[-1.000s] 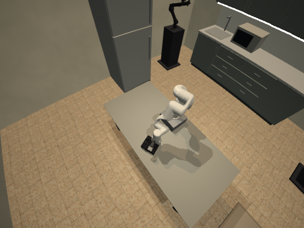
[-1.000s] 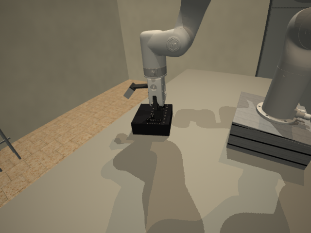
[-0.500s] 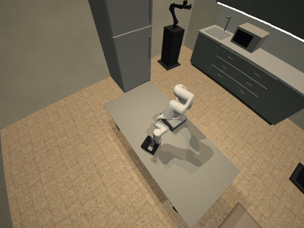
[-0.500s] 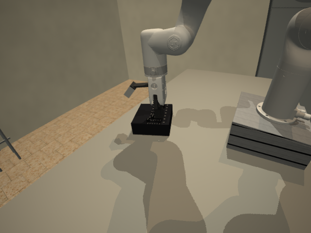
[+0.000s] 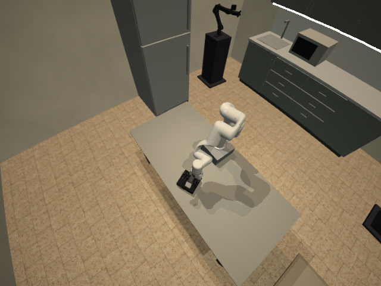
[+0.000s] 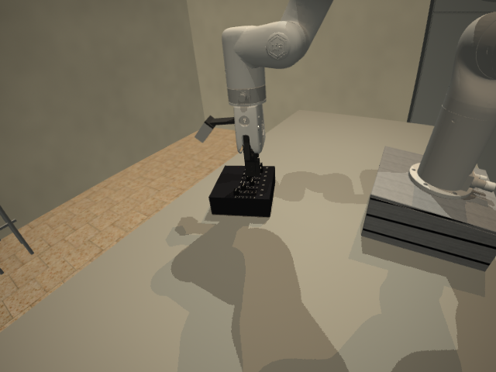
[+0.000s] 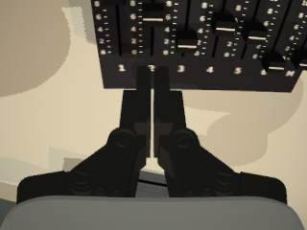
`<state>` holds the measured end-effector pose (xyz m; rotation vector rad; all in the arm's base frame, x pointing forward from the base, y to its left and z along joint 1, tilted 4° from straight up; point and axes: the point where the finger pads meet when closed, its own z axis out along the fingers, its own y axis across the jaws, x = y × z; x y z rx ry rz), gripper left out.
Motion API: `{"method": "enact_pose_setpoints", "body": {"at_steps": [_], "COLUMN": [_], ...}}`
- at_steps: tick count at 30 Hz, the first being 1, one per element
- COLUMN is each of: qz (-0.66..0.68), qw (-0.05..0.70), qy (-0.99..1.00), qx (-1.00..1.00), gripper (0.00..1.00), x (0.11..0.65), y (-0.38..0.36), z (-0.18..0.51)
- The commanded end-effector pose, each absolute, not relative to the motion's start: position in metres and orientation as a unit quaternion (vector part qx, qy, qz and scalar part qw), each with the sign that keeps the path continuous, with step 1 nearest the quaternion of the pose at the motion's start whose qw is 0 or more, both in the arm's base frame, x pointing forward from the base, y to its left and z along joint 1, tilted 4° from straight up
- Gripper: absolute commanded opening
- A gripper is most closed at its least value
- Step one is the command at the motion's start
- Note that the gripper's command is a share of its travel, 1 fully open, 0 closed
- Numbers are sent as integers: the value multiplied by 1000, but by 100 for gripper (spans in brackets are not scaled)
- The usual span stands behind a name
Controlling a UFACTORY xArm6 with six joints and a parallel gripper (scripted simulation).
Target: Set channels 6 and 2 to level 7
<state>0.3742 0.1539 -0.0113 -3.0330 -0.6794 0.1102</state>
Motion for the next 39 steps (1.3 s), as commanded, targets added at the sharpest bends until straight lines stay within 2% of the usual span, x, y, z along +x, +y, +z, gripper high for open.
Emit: {"method": "enact_pose_setpoints", "body": {"at_steps": [1, 13, 17, 20, 23, 39], "qz": [34, 34, 34, 34, 34, 34], "qw": [16, 16, 16, 16, 16, 16], "qy": [-218, -218, -218, -218, -218, -218], "qx": [-975, -975, -975, -975, -975, -975], "gripper": [0, 0, 0, 0, 0, 0], "x": [375, 376, 379, 383, 382, 382], "y": [154, 153, 134, 80, 62, 61], "z": [-8, -8, -9, -13, -14, -14]}}
